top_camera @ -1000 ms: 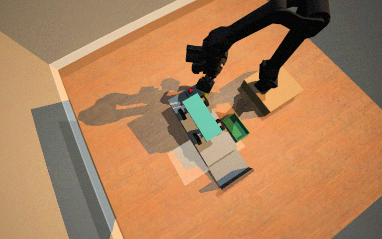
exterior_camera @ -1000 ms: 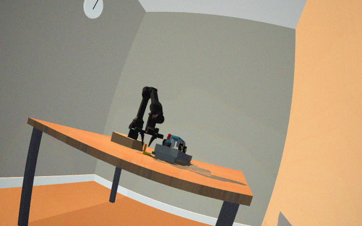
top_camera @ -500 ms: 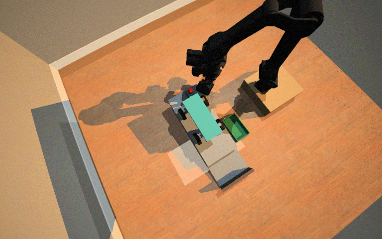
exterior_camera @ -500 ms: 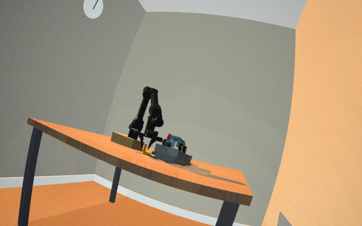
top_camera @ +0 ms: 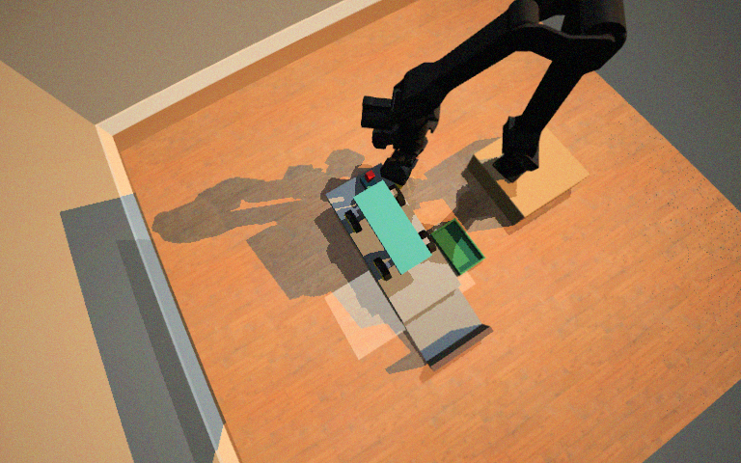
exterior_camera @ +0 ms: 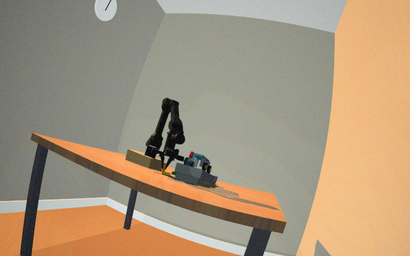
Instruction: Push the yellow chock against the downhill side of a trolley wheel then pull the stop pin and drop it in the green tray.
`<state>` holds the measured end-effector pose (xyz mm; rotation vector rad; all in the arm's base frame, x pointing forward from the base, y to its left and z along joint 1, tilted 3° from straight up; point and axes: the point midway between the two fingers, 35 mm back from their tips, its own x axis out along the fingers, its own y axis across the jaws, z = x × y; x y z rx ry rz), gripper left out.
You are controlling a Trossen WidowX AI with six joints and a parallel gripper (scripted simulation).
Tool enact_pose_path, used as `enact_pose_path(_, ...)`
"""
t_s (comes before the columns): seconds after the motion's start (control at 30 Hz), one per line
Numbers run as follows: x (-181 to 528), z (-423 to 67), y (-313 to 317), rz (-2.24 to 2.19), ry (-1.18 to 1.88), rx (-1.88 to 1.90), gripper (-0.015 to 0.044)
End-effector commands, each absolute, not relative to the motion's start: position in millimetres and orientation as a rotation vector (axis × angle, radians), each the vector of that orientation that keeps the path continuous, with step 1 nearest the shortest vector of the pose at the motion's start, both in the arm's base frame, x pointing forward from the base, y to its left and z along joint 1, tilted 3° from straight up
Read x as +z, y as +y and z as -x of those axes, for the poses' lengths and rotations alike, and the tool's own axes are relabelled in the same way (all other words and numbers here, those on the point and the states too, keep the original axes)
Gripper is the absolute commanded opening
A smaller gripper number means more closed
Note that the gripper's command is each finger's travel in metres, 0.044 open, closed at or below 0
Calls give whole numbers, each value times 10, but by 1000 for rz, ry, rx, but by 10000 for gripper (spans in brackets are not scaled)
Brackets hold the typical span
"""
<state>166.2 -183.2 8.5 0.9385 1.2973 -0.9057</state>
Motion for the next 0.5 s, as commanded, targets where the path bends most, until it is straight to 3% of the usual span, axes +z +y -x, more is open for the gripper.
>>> enact_pose_path(0.0,98,-1660,-1832,-939,1298,-906,0)
enact_pose_path(0.47,622,-1609,-1818,-946,1294,-906,0)
